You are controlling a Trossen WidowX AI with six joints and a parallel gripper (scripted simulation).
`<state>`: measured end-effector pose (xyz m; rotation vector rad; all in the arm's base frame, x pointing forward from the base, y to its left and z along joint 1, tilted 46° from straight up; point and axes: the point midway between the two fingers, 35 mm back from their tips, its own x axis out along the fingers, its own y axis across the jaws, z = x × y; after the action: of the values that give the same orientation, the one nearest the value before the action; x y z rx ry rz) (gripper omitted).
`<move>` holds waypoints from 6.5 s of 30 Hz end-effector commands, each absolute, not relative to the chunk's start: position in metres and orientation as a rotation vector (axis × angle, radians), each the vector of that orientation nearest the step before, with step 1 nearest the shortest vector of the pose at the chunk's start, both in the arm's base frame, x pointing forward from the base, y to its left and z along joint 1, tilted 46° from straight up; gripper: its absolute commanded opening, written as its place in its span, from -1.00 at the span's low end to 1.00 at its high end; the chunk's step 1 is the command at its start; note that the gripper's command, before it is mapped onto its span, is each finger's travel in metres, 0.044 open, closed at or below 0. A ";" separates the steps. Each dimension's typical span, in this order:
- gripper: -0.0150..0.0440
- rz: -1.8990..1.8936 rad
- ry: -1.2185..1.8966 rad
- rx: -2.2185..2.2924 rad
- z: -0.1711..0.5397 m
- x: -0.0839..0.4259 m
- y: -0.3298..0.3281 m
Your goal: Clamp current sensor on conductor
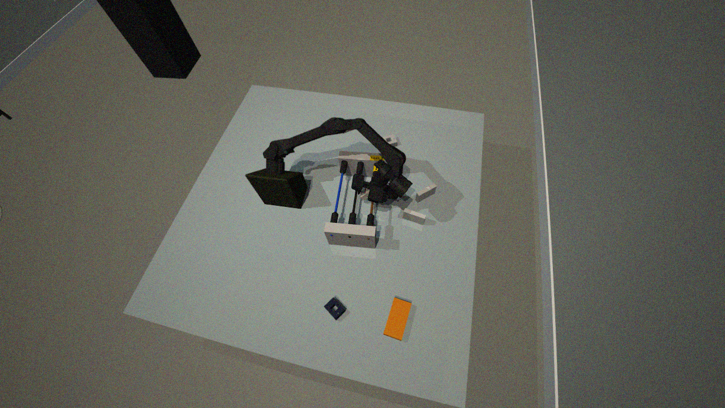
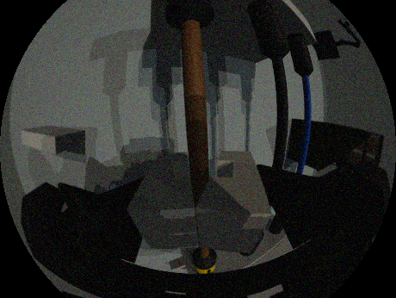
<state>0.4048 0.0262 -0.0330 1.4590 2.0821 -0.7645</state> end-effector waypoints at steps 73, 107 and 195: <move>1.00 -0.796 2.104 1.427 -0.033 0.398 0.023; 0.52 -0.764 2.082 1.459 -0.033 0.405 0.026; -0.49 -0.652 1.777 1.723 -0.024 0.406 0.016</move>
<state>0.4064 0.0167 -0.0239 1.7309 1.7734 -0.6473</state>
